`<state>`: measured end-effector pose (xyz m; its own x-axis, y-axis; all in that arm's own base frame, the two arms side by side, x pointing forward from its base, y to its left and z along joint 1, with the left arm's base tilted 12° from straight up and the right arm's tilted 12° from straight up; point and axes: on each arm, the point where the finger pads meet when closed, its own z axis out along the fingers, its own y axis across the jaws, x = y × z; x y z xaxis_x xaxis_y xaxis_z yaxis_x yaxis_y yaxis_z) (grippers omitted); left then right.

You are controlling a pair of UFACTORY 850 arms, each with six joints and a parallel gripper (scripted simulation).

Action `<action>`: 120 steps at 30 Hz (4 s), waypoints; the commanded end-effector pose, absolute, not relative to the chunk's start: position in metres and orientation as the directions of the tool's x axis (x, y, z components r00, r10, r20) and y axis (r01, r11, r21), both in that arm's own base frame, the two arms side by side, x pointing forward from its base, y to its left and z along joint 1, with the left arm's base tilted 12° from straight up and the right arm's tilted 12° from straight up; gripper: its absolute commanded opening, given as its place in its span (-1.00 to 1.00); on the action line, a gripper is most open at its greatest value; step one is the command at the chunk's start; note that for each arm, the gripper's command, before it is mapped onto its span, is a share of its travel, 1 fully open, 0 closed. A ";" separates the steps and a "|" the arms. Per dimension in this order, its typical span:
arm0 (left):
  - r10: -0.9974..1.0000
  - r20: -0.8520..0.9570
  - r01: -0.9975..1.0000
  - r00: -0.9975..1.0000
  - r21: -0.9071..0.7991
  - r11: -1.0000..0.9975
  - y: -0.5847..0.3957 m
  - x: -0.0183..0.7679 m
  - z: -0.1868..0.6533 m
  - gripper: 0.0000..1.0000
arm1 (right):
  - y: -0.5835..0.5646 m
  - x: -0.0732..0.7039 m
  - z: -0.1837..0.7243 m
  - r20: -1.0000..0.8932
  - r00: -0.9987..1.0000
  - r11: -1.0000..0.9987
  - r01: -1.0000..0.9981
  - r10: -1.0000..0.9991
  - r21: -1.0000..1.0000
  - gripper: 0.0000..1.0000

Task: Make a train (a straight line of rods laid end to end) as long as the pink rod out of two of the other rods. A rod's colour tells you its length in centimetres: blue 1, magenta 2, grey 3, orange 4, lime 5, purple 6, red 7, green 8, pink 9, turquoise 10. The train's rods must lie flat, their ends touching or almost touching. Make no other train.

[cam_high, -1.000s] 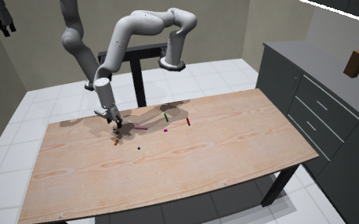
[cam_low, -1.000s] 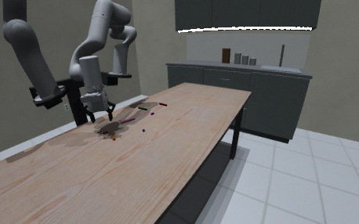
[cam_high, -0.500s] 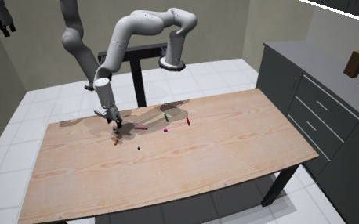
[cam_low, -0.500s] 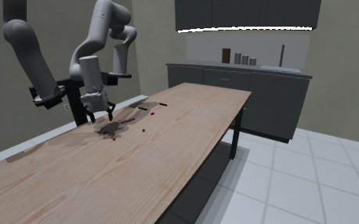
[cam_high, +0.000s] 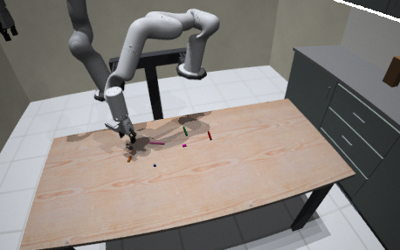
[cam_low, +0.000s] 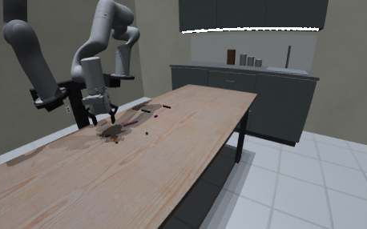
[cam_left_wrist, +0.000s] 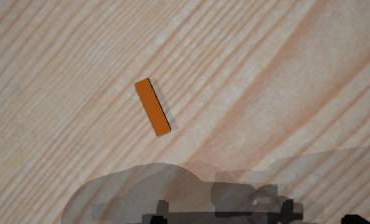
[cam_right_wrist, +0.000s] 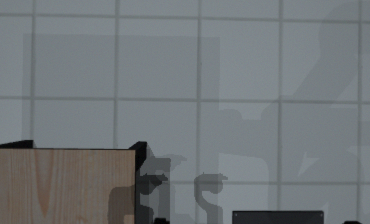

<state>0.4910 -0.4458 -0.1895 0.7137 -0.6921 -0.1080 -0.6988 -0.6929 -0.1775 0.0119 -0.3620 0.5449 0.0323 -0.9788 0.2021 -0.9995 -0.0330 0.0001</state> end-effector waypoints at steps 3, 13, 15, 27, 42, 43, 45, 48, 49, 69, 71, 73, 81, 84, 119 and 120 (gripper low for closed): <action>-0.692 -0.106 -0.699 0.714 -0.177 -0.693 -0.447 0.492 -0.188 1.00 | -0.362 0.012 0.546 0.204 0.032 -0.033 -0.999 -0.978 0.000 1.00; -0.692 -0.106 -0.699 0.714 -0.177 -0.693 -0.447 0.492 -0.188 1.00 | -0.362 0.012 0.546 0.204 0.032 -0.033 -0.999 -0.978 0.000 1.00; -0.692 -0.106 -0.699 0.714 -0.177 -0.693 -0.447 0.492 -0.188 1.00 | -0.362 0.012 0.546 0.204 0.032 -0.033 -0.999 -0.978 0.000 1.00; -0.692 -0.106 -0.699 0.714 -0.177 -0.693 -0.447 0.492 -0.188 1.00 | -0.362 0.012 0.546 0.204 0.032 -0.033 -0.999 -0.978 0.000 1.00; -0.475 -0.053 -0.475 0.879 -0.199 -0.857 -0.421 0.521 -0.181 1.00 | -0.362 0.012 0.546 0.204 0.032 -0.033 -0.999 -0.978 0.000 1.00; -0.446 -0.046 -0.446 0.894 -0.201 -0.872 -0.418 0.525 -0.181 1.00 | -0.362 0.012 0.546 0.204 0.032 -0.033 -0.999 -0.978 0.000 1.00; -0.418 -0.040 -0.417 0.908 -0.202 -0.886 -0.414 0.528 -0.180 1.00 | -0.362 0.012 0.546 0.204 0.032 -0.033 -0.999 -0.978 0.000 1.00; -0.313 -0.016 -0.310 0.950 -0.205 -0.928 -0.403 0.540 -0.177 1.00 | -0.362 0.012 0.546 0.204 0.032 -0.033 -0.999 -0.978 0.000 1.00; -0.294 -0.012 -0.290 0.956 -0.206 -0.935 -0.401 0.542 -0.176 1.00 | -0.362 0.012 0.546 0.204 0.032 -0.033 -0.999 -0.978 0.000 1.00; 0.000 0.051 0.010 0.999 -0.200 -0.980 -0.369 0.571 -0.168 1.00 | -0.362 0.012 0.546 0.204 0.032 -0.033 -0.999 -0.978 0.000 1.00; 0.000 0.051 0.010 0.999 -0.200 -0.980 -0.369 0.571 -0.168 1.00 | -0.362 0.012 0.546 0.204 0.032 -0.033 -0.999 -0.978 0.000 1.00; 0.000 0.051 0.010 0.999 -0.200 -0.980 -0.369 0.571 -0.168 1.00 | -0.362 0.012 0.546 0.204 0.032 -0.033 -0.999 -0.978 0.000 1.00; 0.000 0.051 0.010 0.999 -0.200 -0.980 -0.369 0.571 -0.168 1.00 | -0.362 0.012 0.546 0.204 0.032 -0.033 -0.999 -0.978 0.000 1.00; 0.000 0.051 0.010 0.999 -0.200 -0.980 -0.369 0.571 -0.168 1.00 | -0.362 0.012 0.546 0.204 0.032 -0.033 -0.999 -0.978 0.000 1.00; 0.000 0.051 0.010 0.999 -0.200 -0.980 -0.369 0.571 -0.168 1.00 | -0.362 0.012 0.546 0.204 0.032 -0.033 -0.999 -0.978 0.000 1.00; 0.000 0.051 0.010 0.999 -0.200 -0.980 -0.369 0.571 -0.168 1.00 | -0.362 0.012 0.546 0.204 0.032 -0.033 -0.999 -0.978 0.000 1.00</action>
<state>0.5706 -0.3677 -0.1696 0.9988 0.0005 0.0487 0.0103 -0.9794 -0.2019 0.0119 -0.3620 0.5449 0.0323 -0.9788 0.2021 -0.9995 -0.0330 0.0001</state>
